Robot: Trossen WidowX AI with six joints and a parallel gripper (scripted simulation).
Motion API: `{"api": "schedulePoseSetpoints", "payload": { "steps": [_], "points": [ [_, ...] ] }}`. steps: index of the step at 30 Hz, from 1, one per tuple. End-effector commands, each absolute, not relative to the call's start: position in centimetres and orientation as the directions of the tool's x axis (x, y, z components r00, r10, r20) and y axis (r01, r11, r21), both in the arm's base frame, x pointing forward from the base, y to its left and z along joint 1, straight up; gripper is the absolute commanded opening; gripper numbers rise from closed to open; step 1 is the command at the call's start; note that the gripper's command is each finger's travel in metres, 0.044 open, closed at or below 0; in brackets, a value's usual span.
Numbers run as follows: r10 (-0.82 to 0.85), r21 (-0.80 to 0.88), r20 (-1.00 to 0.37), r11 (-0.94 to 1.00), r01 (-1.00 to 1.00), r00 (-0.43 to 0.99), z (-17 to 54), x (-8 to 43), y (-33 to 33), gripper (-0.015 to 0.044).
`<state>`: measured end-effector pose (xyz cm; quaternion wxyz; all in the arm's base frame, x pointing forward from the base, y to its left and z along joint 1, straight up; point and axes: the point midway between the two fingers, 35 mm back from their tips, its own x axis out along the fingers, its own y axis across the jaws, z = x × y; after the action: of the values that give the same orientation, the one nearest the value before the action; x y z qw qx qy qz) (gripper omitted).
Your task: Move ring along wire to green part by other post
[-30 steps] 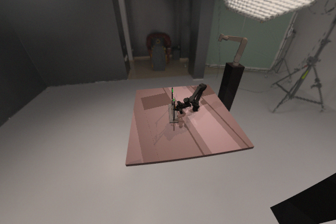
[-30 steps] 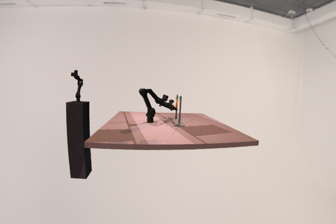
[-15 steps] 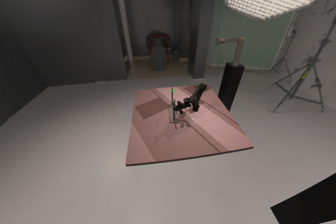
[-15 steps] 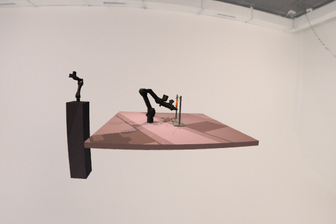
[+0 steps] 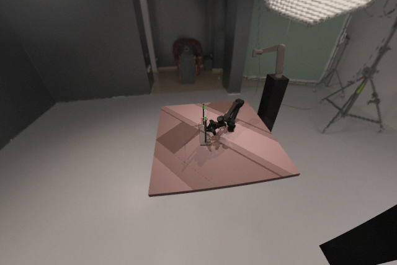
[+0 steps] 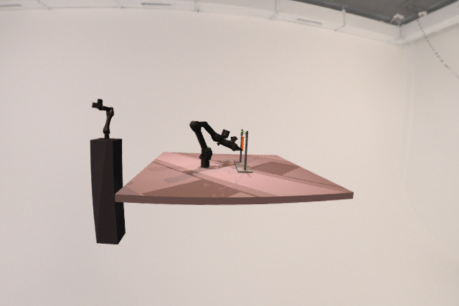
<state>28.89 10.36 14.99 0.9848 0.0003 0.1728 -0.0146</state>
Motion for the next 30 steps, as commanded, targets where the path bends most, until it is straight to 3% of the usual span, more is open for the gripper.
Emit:
{"api": "schedulePoseSetpoints", "payload": {
  "steps": [1,14,30],
  "points": [
    [-0.030,0.008,-0.331,0.999,0.035,0.943,15.6,28.1,10.4,0.0160],
    [-0.034,0.010,-0.331,0.999,0.039,0.943,16.8,24.6,10.3,0.0160],
    [-0.034,0.010,-0.331,0.999,0.039,0.943,16.8,24.5,10.3,0.0160]
  ]
}}
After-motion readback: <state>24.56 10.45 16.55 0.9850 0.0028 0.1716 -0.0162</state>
